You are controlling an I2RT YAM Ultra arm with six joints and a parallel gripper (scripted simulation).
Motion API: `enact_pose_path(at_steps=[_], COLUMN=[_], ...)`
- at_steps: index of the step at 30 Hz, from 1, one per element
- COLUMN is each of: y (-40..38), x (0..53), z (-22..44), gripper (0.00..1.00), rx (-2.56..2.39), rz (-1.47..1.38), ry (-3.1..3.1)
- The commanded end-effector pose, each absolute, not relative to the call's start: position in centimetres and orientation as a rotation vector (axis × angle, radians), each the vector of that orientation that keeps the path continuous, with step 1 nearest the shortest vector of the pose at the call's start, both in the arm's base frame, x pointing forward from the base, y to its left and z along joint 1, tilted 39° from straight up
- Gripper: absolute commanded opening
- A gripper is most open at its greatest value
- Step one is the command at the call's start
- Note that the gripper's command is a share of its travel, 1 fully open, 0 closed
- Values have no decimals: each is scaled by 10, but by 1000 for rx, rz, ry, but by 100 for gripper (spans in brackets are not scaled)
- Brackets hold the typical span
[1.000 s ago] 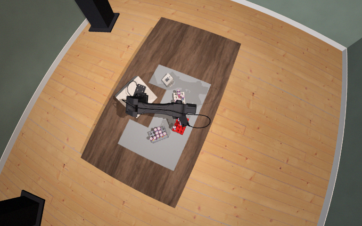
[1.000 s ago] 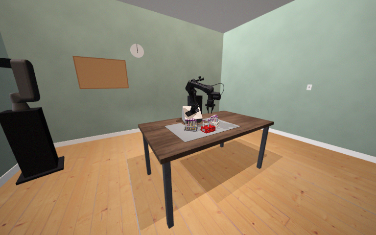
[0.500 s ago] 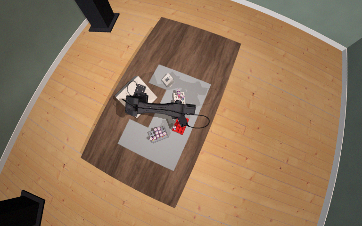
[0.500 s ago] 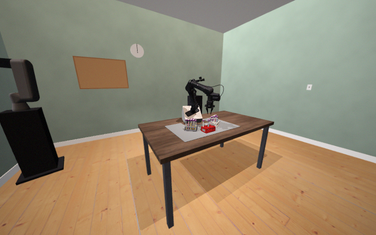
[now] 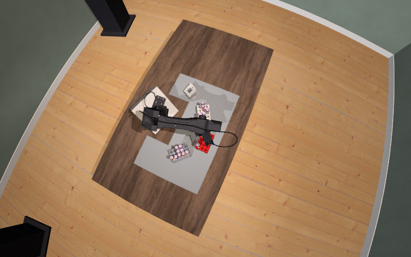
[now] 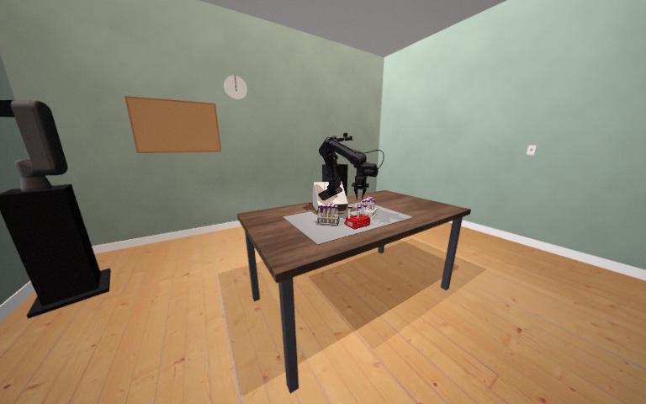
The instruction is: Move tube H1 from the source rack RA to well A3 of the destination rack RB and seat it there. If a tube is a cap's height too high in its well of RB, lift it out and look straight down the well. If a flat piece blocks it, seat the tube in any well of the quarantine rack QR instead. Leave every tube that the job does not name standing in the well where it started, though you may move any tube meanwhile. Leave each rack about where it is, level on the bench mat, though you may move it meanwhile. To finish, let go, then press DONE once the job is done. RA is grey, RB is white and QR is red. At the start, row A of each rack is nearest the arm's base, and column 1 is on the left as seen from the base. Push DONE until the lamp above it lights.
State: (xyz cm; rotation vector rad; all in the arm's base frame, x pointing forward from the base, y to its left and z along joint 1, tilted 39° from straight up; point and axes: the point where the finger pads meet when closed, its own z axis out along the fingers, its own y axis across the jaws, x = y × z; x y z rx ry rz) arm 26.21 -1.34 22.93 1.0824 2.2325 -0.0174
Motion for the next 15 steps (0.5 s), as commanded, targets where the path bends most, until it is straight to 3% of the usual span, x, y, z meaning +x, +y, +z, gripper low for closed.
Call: enact_pose_path(at_steps=[1,15], y=[-14,-16], x=[271,277], z=[220,215], gripper=[30,30], rx=[1067,1051], rz=[-21,-4], ry=[2244,2221])
